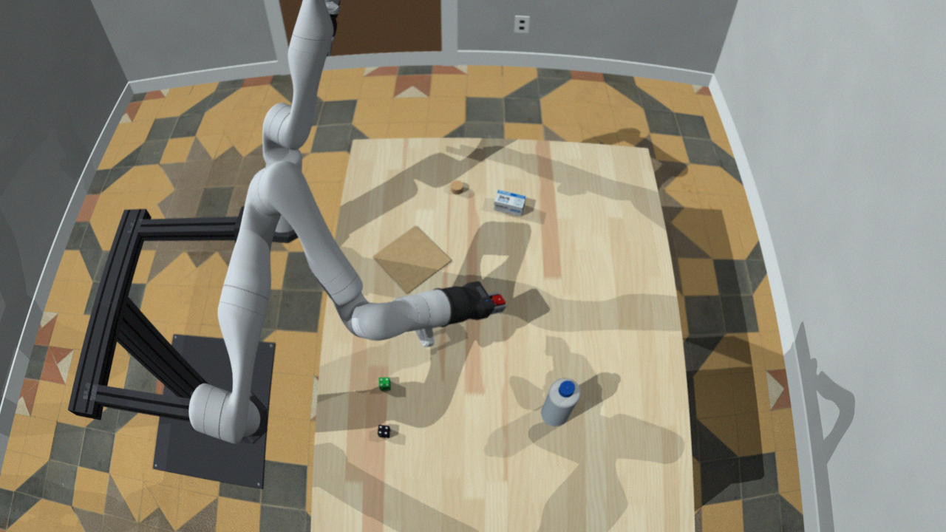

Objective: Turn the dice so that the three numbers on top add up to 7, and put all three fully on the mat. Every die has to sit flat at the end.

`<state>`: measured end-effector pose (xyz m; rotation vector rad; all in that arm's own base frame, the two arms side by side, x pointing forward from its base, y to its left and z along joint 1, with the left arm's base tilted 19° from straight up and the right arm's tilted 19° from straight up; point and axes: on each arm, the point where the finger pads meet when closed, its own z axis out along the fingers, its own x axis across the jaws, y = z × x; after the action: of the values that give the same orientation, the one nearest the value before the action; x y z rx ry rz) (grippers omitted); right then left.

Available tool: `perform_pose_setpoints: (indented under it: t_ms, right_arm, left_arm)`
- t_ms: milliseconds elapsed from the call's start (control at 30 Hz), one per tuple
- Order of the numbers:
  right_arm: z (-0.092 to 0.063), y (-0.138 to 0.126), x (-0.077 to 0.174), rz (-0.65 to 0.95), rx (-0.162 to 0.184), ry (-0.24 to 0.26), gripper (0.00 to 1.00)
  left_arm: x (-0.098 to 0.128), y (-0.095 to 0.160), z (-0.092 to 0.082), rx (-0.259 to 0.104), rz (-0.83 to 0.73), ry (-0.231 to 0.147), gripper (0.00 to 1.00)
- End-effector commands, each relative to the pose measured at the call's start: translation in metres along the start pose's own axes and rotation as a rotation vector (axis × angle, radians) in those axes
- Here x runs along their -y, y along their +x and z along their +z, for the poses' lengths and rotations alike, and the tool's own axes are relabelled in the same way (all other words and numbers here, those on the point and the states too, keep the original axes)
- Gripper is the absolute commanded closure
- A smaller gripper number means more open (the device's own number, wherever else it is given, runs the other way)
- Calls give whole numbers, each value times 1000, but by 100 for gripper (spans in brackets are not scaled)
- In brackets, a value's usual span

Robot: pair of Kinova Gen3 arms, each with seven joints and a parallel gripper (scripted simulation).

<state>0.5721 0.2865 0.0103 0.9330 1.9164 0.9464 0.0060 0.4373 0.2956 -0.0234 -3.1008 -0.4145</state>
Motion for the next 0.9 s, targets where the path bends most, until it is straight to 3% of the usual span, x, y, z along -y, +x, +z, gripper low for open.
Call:
perform_pose_setpoints:
  t_ms: [0,567,867]
  right_arm:
    - [0,0,-1,1,0,-2,51]
    - [3,0,5,0,-1,-5,51]
    - [17,0,30,0,-1,-5,51]
  left_arm:
    - [0,0,-1,0,0,-2,0]
    - [0,0,-1,0,0,-2,0]
    - [0,0,-1,0,0,-2,0]
